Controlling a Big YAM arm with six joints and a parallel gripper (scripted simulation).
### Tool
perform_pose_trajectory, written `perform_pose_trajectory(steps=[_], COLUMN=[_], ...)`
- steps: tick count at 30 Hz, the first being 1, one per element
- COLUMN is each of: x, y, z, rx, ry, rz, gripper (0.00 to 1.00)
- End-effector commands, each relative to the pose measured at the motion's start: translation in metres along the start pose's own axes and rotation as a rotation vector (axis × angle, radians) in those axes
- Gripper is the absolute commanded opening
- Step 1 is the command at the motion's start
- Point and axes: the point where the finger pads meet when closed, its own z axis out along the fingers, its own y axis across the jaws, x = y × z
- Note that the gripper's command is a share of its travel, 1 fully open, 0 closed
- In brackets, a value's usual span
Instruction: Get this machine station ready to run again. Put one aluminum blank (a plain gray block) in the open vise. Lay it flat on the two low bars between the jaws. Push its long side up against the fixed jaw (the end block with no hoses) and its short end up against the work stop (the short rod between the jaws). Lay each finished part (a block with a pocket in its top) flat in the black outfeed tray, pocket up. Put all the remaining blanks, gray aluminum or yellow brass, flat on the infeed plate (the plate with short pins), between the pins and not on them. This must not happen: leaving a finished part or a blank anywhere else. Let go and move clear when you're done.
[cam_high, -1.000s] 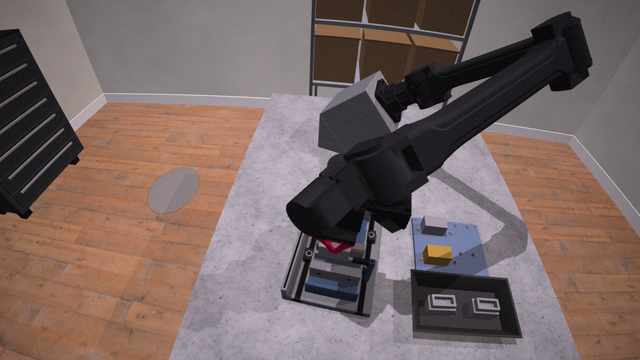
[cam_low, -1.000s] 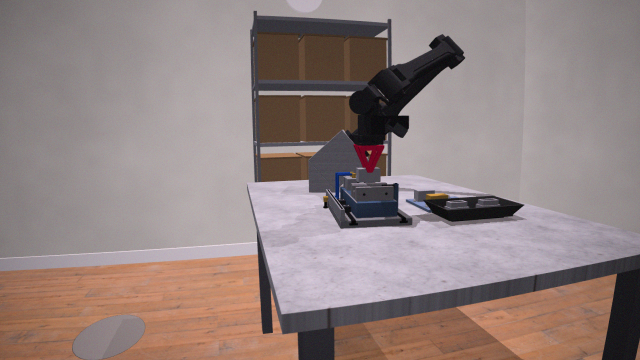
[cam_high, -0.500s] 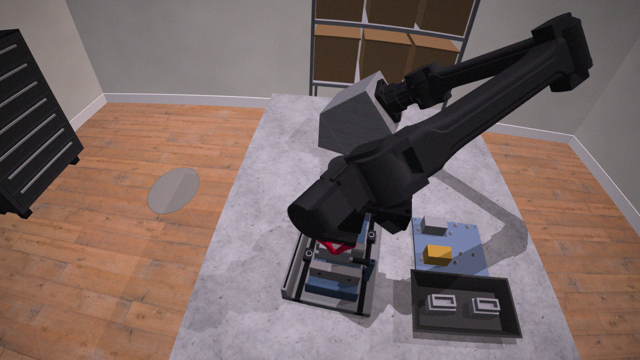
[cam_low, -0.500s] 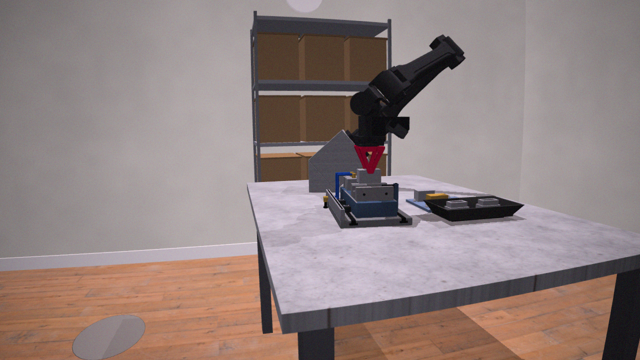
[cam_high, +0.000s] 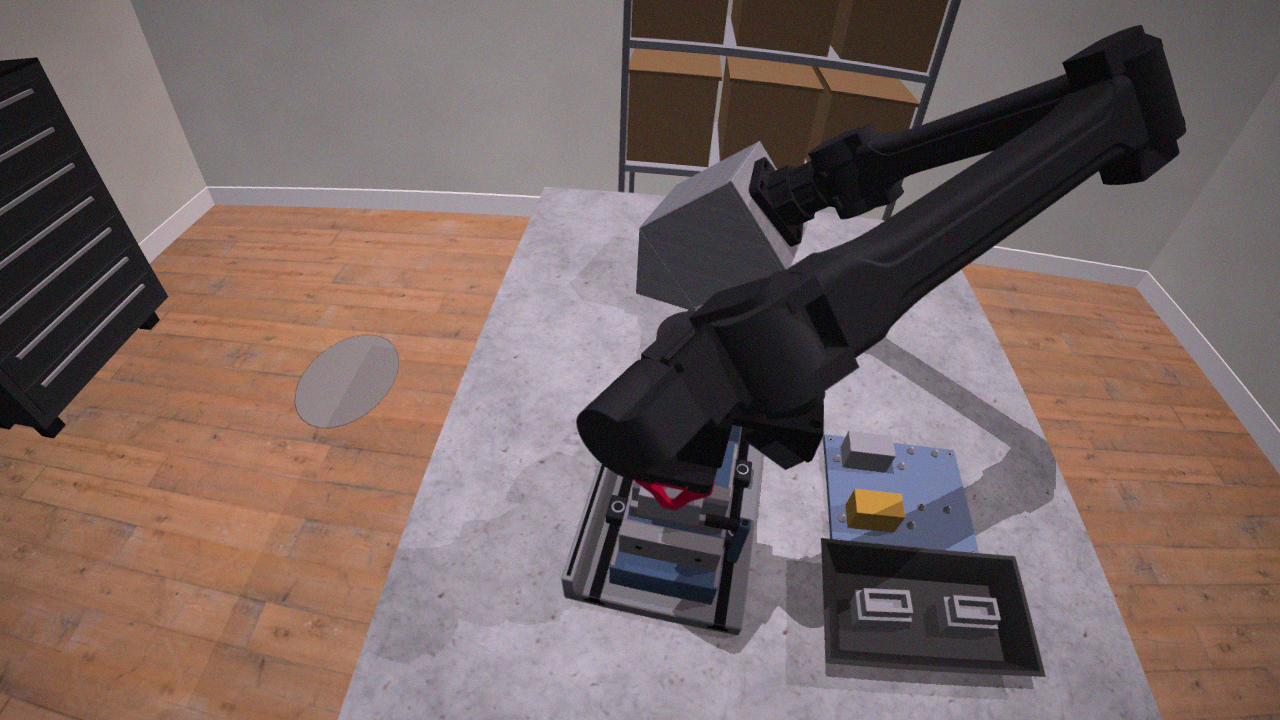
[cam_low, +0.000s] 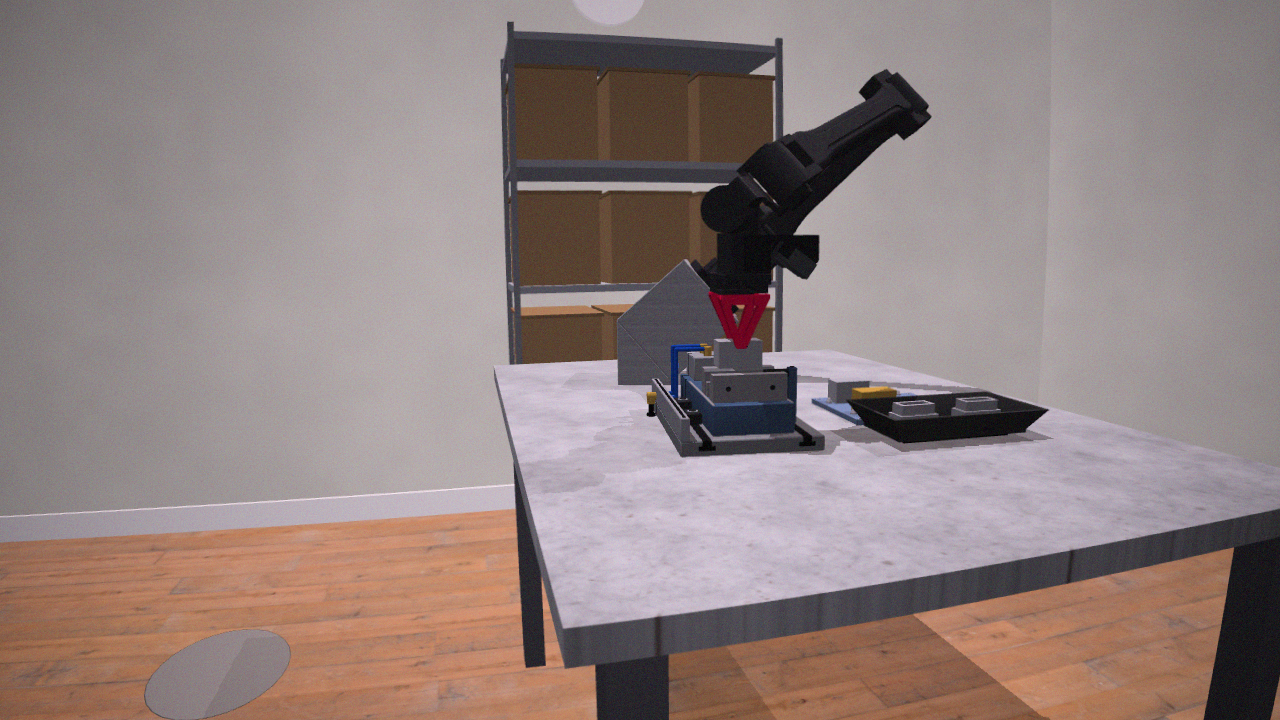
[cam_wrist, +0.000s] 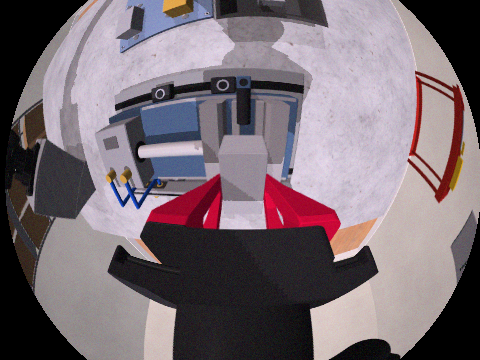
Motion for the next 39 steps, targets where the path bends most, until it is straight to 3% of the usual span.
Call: perform_pose_trajectory(steps=[1,39], x=[-0.0124,-0.0069], y=[-0.0117,-0.0132], z=[-0.0043,-0.0103], rx=[0.02,0.033], ry=[0.008,0.011], rz=[-0.035,-0.028], gripper=[0.0,0.0])
